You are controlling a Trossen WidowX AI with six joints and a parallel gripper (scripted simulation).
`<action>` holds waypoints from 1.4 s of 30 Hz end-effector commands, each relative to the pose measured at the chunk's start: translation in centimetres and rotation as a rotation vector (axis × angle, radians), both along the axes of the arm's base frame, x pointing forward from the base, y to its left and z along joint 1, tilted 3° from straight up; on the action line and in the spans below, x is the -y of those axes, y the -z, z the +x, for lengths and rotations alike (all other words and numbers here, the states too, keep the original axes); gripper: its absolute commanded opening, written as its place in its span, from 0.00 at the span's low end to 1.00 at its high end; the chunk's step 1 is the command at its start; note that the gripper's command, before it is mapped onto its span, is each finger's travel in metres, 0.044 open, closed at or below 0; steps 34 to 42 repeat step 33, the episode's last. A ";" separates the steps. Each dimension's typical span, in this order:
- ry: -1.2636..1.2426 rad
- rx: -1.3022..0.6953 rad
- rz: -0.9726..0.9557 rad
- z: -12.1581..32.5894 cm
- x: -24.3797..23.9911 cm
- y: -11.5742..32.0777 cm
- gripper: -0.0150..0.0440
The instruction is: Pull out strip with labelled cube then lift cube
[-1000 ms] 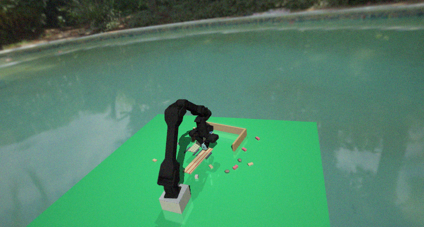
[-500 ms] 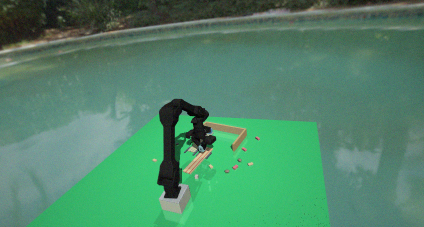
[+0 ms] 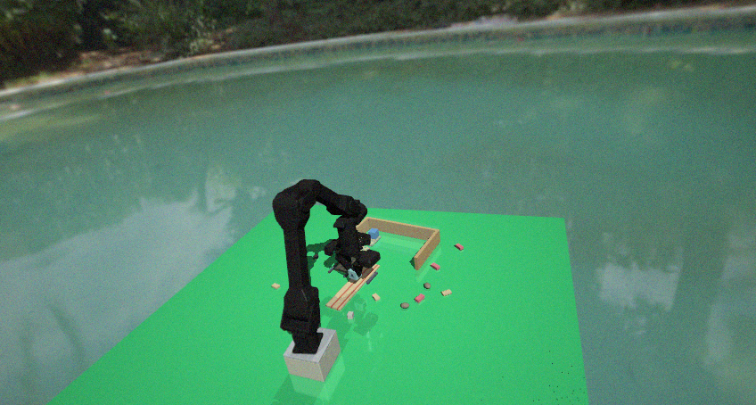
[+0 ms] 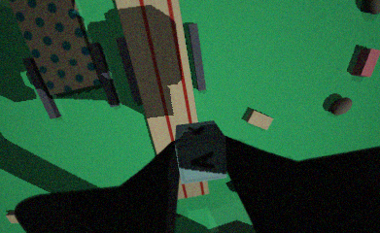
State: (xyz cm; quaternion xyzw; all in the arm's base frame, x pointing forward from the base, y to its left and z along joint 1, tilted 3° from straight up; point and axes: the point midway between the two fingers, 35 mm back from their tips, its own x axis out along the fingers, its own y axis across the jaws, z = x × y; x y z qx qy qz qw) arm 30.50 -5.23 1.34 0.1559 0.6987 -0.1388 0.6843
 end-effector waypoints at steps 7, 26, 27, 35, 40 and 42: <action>-0.003 0.000 -0.002 -0.4 0.0 -3.5 0.25; -0.003 0.000 -0.002 -0.4 0.0 -3.5 0.25; -0.003 0.000 -0.002 -0.4 0.0 -3.5 0.25; -0.003 0.000 -0.002 -0.4 0.0 -3.5 0.25; -0.003 0.000 -0.002 -0.4 0.0 -3.5 0.25; -0.003 0.000 -0.002 -0.4 0.0 -3.5 0.25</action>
